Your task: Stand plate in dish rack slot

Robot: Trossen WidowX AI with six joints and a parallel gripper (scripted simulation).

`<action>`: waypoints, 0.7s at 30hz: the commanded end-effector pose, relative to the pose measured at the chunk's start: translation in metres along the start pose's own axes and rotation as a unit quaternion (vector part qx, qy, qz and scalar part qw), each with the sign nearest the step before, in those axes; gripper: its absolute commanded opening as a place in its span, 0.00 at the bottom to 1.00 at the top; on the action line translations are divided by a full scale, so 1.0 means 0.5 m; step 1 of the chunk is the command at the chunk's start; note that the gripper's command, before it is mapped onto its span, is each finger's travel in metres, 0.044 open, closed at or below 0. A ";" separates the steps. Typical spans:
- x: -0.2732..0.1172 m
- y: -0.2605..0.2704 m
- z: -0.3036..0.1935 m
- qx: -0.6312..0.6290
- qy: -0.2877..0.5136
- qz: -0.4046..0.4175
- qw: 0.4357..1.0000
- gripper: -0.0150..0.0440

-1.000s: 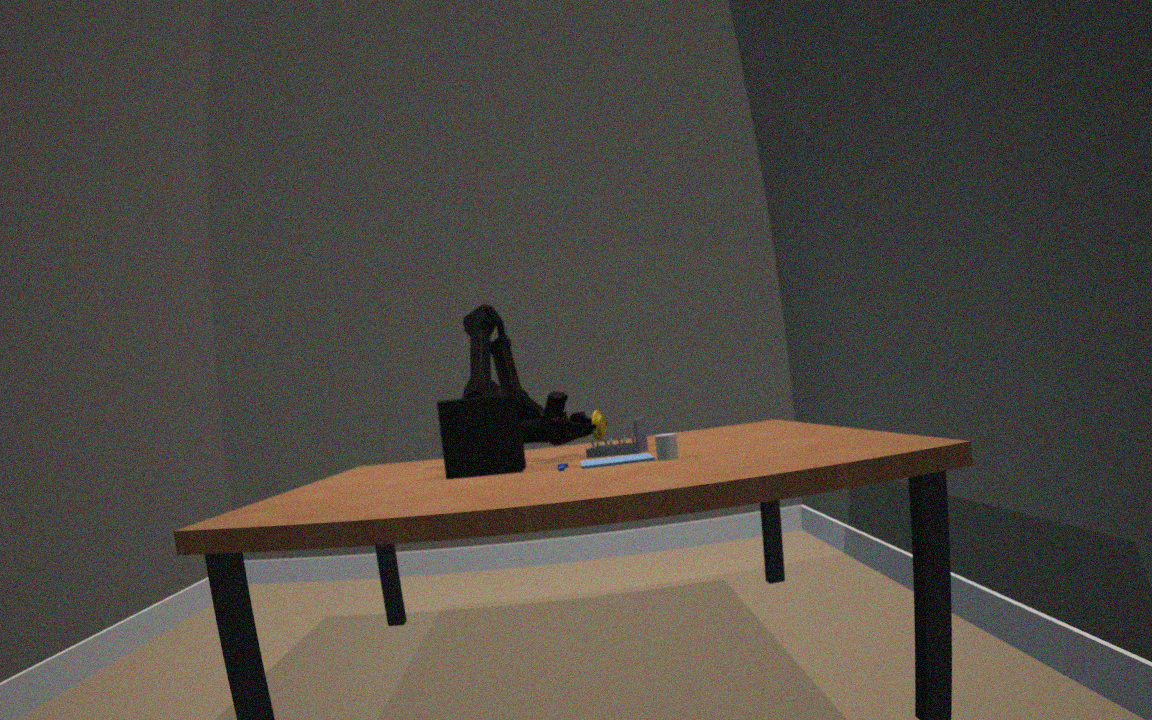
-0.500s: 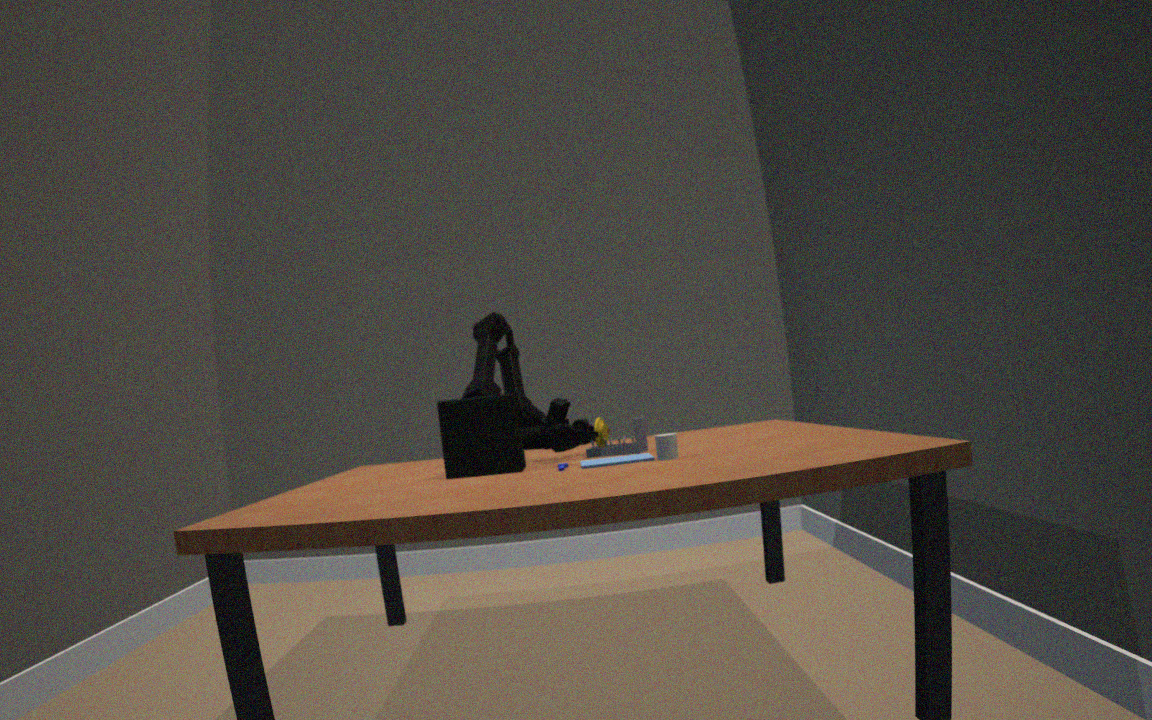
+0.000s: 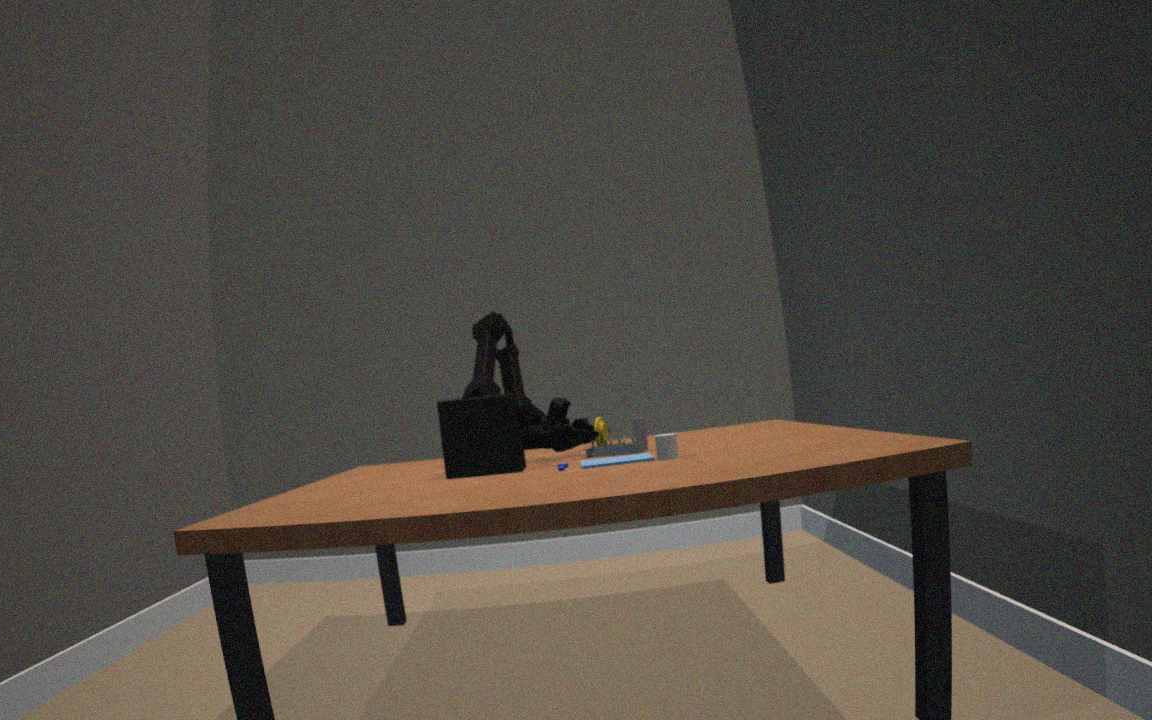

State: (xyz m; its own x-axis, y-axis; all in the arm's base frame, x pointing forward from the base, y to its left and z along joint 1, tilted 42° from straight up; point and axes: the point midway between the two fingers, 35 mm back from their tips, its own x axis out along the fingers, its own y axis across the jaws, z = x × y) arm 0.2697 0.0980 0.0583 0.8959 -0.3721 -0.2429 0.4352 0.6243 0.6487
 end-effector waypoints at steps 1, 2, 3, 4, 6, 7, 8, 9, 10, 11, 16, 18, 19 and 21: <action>0.000 0.000 0.000 0.000 0.000 0.000 1.000 0.57; 0.000 0.000 0.000 0.000 0.000 0.000 1.000 0.61; 0.000 0.000 0.000 0.000 0.000 0.000 1.000 0.65; 0.000 0.000 0.000 0.000 0.000 0.000 1.000 0.70; 0.000 0.000 0.000 0.000 0.000 0.000 1.000 0.79; 0.000 0.000 0.000 0.000 0.000 0.000 1.000 0.83; 0.000 0.000 0.000 0.000 0.000 0.000 1.000 0.88; 0.000 0.000 0.000 0.000 0.000 0.000 1.000 0.92; 0.000 0.000 0.000 0.000 0.000 0.000 1.000 0.93; 0.000 0.000 0.000 0.000 0.000 0.000 1.000 0.93; 0.000 0.000 0.000 0.000 0.000 0.000 1.000 0.93; 0.000 0.001 0.002 0.000 0.000 0.000 1.000 0.93; 0.002 0.003 0.009 0.000 0.000 -0.001 1.000 0.93; 0.005 0.010 0.036 0.000 0.001 -0.004 1.000 0.93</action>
State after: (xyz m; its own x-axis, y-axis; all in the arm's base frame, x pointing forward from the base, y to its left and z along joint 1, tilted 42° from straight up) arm 0.2706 0.0956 0.0629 0.8950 -0.3716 -0.2468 0.4378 0.6258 0.6456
